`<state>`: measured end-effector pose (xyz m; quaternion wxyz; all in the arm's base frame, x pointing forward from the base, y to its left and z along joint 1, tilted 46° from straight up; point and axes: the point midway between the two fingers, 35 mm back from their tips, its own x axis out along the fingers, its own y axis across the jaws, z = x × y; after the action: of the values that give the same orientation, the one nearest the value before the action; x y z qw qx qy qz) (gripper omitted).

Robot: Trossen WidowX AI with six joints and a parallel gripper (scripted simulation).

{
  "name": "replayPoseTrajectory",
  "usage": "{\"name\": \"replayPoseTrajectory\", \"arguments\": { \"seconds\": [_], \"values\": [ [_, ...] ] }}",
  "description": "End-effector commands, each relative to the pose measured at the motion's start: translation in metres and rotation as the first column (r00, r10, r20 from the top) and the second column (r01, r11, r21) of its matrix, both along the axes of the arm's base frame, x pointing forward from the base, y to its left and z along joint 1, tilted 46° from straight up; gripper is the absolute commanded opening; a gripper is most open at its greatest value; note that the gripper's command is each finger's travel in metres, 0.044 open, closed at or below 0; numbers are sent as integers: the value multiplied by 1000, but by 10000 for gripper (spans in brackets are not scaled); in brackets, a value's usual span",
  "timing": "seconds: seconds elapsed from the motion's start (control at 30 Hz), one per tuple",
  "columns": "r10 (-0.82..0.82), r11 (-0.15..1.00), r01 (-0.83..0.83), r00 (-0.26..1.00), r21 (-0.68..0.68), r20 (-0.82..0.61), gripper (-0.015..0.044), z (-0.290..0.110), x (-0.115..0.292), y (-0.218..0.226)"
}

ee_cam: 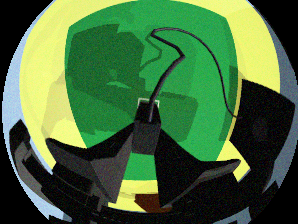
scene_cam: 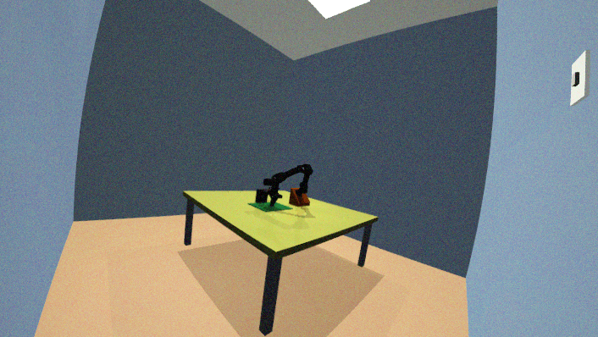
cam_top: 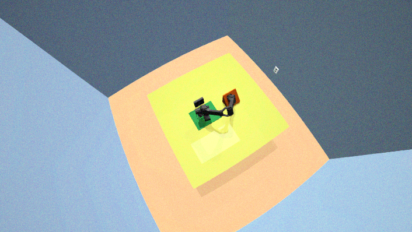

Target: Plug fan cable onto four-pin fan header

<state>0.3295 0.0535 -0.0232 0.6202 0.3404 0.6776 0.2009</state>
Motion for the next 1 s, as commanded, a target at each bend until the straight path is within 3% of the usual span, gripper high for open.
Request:
{"name": "replayPoseTrajectory", "arguments": {
  "seconds": [0.0, 0.13, 0.23, 0.37, 0.6, 0.97],
  "values": [
    [0, 1000, 0, 1000, 0, 1, 157, 0, 0, 0],
    [0, 1000, 0, 1000, 0, 1, 260, 0, 0, 0],
    [0, 1000, 0, 1000, 0, 1, 260, 2, 0, -2],
    [-1, 1000, 1, 1000, -1, -2, 260, 36, 0, -37],
    [-1, 1000, 1, 1000, 0, -2, 260, 39, -2, -39],
    [-1, 1000, 1, 1000, 1, -8, 260, 69, -110, -9]
  ]
}}
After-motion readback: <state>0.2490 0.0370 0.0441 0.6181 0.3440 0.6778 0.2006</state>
